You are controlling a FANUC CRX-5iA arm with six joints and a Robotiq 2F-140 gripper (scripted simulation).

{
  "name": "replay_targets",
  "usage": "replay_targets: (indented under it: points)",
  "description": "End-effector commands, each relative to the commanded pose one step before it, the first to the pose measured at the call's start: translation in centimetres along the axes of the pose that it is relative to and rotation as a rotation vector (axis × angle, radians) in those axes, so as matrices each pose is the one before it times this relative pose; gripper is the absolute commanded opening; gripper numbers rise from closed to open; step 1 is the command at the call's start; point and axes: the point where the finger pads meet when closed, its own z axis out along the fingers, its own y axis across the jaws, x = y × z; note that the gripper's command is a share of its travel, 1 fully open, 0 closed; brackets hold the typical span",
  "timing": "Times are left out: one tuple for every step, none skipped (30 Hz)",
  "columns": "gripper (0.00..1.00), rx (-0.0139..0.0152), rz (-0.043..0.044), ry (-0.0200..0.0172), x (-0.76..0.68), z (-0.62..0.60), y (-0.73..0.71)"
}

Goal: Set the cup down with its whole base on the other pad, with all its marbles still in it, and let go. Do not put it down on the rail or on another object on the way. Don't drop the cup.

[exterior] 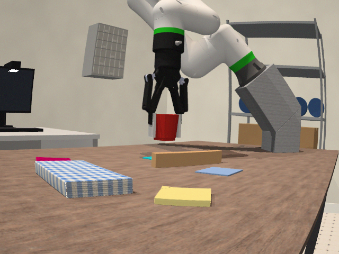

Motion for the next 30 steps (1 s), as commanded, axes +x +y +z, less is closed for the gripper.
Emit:
replay_targets:
  points:
    - [0.49,0.00075,0.00007,-0.00029,-0.029,0.713,-0.023]
    - [0.49,0.00002,0.00001,0.00001,-0.002,0.225,-0.001]
    - [0.49,-0.00002,-0.00001,-0.00001,-0.002,0.235,0.001]
    - [0.49,0.00003,0.00001,0.00002,-0.002,0.240,-0.002]
    - [0.49,-0.00004,-0.00001,-0.00002,-0.003,0.245,0.002]
    - [0.49,0.00000,0.00000,0.00000,0.000,0.000,0.000]
    - [0.49,0.00000,0.00000,0.00000,0.000,0.000,0.000]
    - [0.49,0.00004,0.00001,0.00003,-0.002,0.243,-0.002]
    - [0.49,-0.00006,-0.00001,-0.00003,-0.003,0.242,0.003]
    - [0.49,0.00006,0.00002,0.00004,-0.001,0.233,-0.003]
    - [0.49,-0.00006,-0.00002,-0.00004,-0.003,0.226,0.003]
    - [0.49,0.00006,0.00002,0.00004,-0.001,0.212,-0.003]
    - [0.49,-0.00004,-0.00001,-0.00002,-0.002,0.199,0.002]
    - [0.49,0.00003,0.00001,0.00002,-0.001,0.182,-0.002]
    - [0.49,0.00001,0.00000,0.00001,-0.001,0.164,-0.001]
    - [0.49,-0.00005,-0.00001,-0.00003,-0.002,0.146,0.003]
    - [0.49,0.00004,0.00001,0.00002,-0.001,0.124,-0.002]
    - [0.49,0.00002,0.00000,0.00001,-0.001,0.104,-0.001]
    - [0.49,-0.00001,0.00000,0.00000,-0.001,0.084,0.000]
    - [0.49,-0.00002,0.00000,-0.00001,-0.001,0.065,0.001]
    - [0.49,-0.00002,0.00000,-0.00001,-0.001,0.046,0.001]
    - [0.49,-0.00002,0.00000,-0.00001,0.000,0.030,0.001]
    - [0.49,0.00000,0.00000,0.00000,0.000,0.000,0.000]
    - [0.49,0.00000,0.00000,0.00000,0.000,0.000,0.000]
    - [0.49,-0.00001,0.00000,-0.00001,0.000,0.016,0.001]
    - [0.49,0.00000,0.00000,0.00000,0.000,0.006,0.000]
    - [0.49,0.00000,0.00000,0.00000,0.000,0.001,0.000]
    - [0.49,0.00000,0.00000,0.00000,0.000,0.000,0.000]
    - [0.49,0.00000,0.00000,0.00000,0.000,0.000,0.000]
    - [0.49,0.00000,0.00000,0.00000,0.000,0.000,0.000]
